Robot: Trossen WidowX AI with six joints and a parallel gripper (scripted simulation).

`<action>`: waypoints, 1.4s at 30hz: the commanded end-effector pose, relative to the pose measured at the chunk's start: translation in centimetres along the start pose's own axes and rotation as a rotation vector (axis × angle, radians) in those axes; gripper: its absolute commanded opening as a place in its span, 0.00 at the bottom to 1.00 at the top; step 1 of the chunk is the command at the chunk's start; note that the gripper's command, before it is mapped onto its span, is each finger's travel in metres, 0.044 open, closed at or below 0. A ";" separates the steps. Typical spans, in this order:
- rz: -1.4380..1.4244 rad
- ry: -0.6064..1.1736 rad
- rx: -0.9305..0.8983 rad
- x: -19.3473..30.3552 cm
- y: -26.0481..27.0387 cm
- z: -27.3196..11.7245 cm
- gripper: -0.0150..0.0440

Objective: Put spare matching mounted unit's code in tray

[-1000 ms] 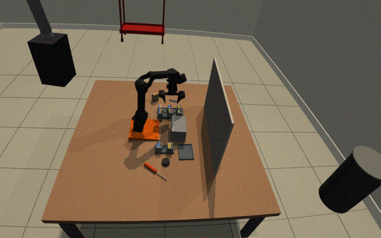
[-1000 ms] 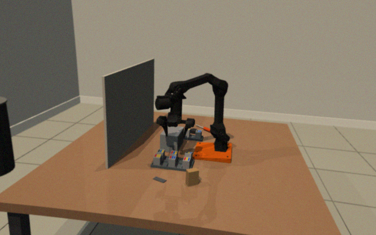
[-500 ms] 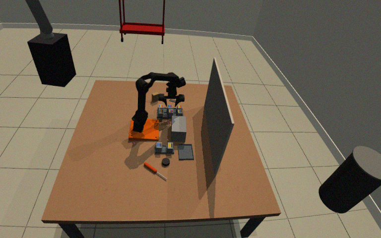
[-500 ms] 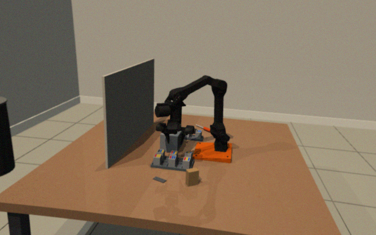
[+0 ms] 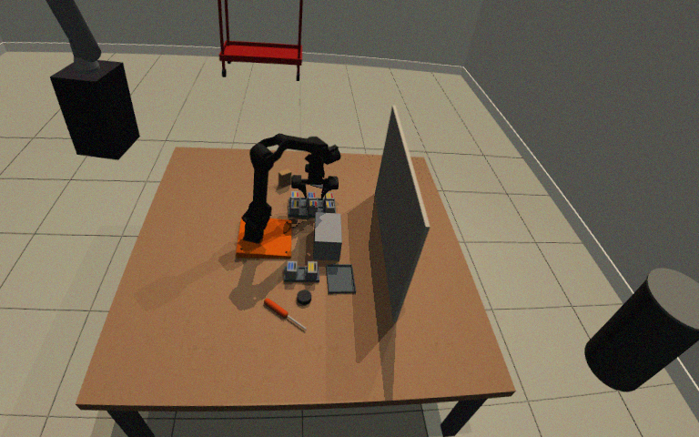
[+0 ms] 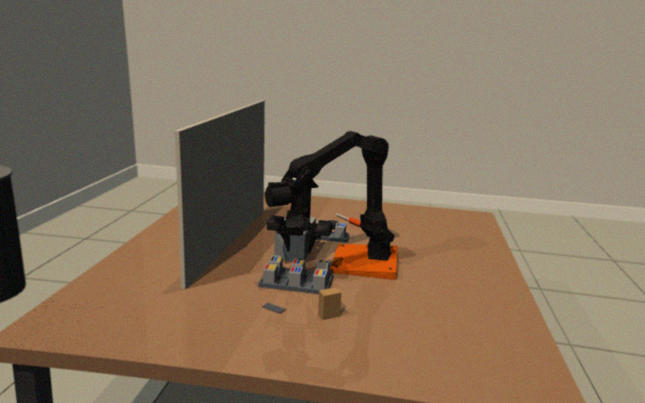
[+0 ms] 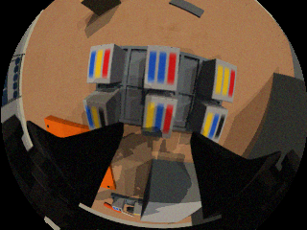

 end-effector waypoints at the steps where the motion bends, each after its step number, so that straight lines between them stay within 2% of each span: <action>1: -0.003 0.005 -0.004 0.0 -0.1 0.9 0.76; 34: -0.003 0.006 -0.004 0.0 0.0 6.3 0.76; 42: -0.003 0.006 -0.004 0.0 0.1 6.6 0.76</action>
Point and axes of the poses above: the point midway between the two fingers, 35 mm back from their tips, its own z axis out along the fingers, its own y axis across the jaws, x = y × z, the point moved 1 cm from there along -z, back along the fingers, and after that the axes turned 15 degrees about -z, right-handed, at the moved point
